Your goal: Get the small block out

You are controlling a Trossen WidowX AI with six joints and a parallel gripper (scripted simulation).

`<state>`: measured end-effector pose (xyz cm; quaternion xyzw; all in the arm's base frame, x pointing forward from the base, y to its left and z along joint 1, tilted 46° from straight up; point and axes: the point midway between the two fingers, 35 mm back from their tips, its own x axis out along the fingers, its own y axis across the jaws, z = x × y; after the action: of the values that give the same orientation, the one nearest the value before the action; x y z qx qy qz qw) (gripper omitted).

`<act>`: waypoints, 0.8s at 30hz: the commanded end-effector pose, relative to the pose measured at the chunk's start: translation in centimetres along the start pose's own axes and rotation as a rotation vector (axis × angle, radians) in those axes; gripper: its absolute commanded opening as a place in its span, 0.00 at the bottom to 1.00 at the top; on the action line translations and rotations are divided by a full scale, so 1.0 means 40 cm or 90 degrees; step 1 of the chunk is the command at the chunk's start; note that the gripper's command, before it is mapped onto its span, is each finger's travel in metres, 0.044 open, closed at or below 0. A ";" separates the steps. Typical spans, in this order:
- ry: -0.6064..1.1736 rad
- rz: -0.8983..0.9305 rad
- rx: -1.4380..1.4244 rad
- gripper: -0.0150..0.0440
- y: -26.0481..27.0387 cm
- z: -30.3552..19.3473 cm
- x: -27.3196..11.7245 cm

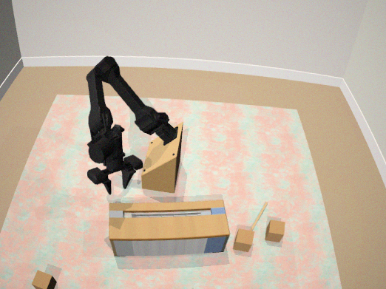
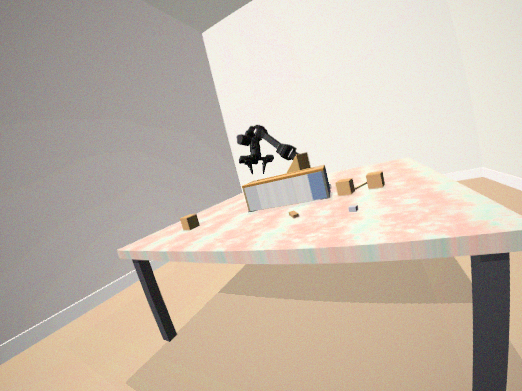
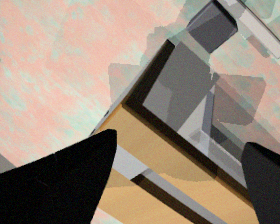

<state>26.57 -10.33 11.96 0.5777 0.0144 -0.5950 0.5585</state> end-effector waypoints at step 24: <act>0.051 0.015 0.395 0.74 -0.031 0.082 0.210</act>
<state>25.71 -17.24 6.45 0.7405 -0.1545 -0.5484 0.3564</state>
